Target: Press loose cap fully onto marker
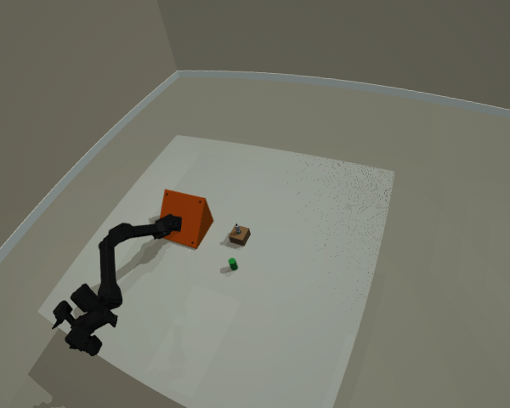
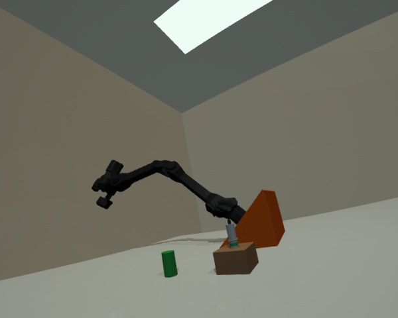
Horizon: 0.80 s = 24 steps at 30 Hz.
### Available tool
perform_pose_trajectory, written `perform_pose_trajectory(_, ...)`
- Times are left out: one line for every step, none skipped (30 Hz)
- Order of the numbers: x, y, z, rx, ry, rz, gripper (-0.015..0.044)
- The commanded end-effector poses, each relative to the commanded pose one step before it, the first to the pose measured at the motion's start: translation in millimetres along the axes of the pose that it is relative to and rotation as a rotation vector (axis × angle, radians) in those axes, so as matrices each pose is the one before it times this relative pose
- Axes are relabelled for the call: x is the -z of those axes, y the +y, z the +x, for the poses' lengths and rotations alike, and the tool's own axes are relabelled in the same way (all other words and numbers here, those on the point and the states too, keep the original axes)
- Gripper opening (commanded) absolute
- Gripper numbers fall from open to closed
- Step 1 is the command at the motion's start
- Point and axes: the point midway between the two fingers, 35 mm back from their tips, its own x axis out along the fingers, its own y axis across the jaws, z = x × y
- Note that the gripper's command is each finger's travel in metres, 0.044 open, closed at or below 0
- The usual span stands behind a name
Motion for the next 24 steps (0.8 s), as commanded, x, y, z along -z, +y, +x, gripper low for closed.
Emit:
perform_pose_trajectory(-1.16, 1.77, -1.07, -0.00492, -0.00676, 0.001, 0.0374)
perform_pose_trajectory(-3.48, 5.31, -3.27, -0.01485, -0.02026, 0.003, 0.0347)
perform_pose_trajectory(-5.86, 8.89, -5.57, -0.02506, -0.03371, 0.0054, 0.0321)
perform_pose_trajectory(-5.66, 11.71, -6.67, -0.03314, -0.03284, -0.0029, 0.0295)
perform_pose_trajectory(-3.09, 12.46, -6.1, -0.03539, -0.01912, -0.0172, 0.0269)
perform_pose_trajectory(-2.41, 12.13, -5.71, -0.03447, -0.01504, -0.0198, 0.0243)
perform_pose_trajectory(-2.44, 12.17, -5.7, -0.0345, -0.0148, -0.0199, 0.0243)
perform_pose_trajectory(-2.51, 12.23, -5.7, -0.03458, -0.01475, -0.02, 0.0243)
perform_pose_trajectory(-2.61, 12.31, -5.72, -0.03472, -0.01487, -0.02, 0.0243)
perform_pose_trajectory(-2.7, 12.39, -5.74, -0.03483, -0.01497, -0.02, 0.0243)
perform_pose_trajectory(-2.74, 12.03, -6.67, -0.03631, -0.01501, -0.0146, 0.0243)
perform_pose_trajectory(-3.02, 13.31, -7.37, -0.03995, -0.01646, -0.0162, 0.0243)
perform_pose_trajectory(-3.04, 13.42, -7.39, -0.04002, -0.01641, -0.0164, 0.0243)
perform_pose_trajectory(-3.05, 13.52, -7.39, -0.04002, -0.0163, -0.0166, 0.0243)
perform_pose_trajectory(-3.05, 13.61, -7.38, -0.04001, -0.01617, -0.0168, 0.0243)
perform_pose_trajectory(-3.04, 13.7, -7.36, -0.03996, -0.01601, -0.017, 0.0243)
perform_pose_trajectory(-3.0, 13.66, -7.28, -0.03955, -0.01567, -0.0171, 0.0243)
perform_pose_trajectory(-2.62, 12.01, -6.3, -0.03447, -0.0135, -0.0152, 0.0243)
perform_pose_trajectory(-2.12, 9.78, -5.05, -0.02787, -0.0108, -0.0125, 0.0243)
perform_pose_trajectory(-1.65, 7.61, -3.8, -0.02144, -0.00822, -0.01, 0.0243)
perform_pose_trajectory(-2.27, 10.85, -4.3, -0.02901, -0.01077, -0.0188, 0.0243)
perform_pose_trajectory(-3.26, 15.73, -6.28, -0.04194, -0.0154, -0.0274, 0.0243)
perform_pose_trajectory(-3.47, 16.61, -6.56, -0.04402, -0.01591, -0.0292, 0.0243)
perform_pose_trajectory(-3.5, 16.65, -6.47, -0.04384, -0.01553, -0.0295, 0.0243)
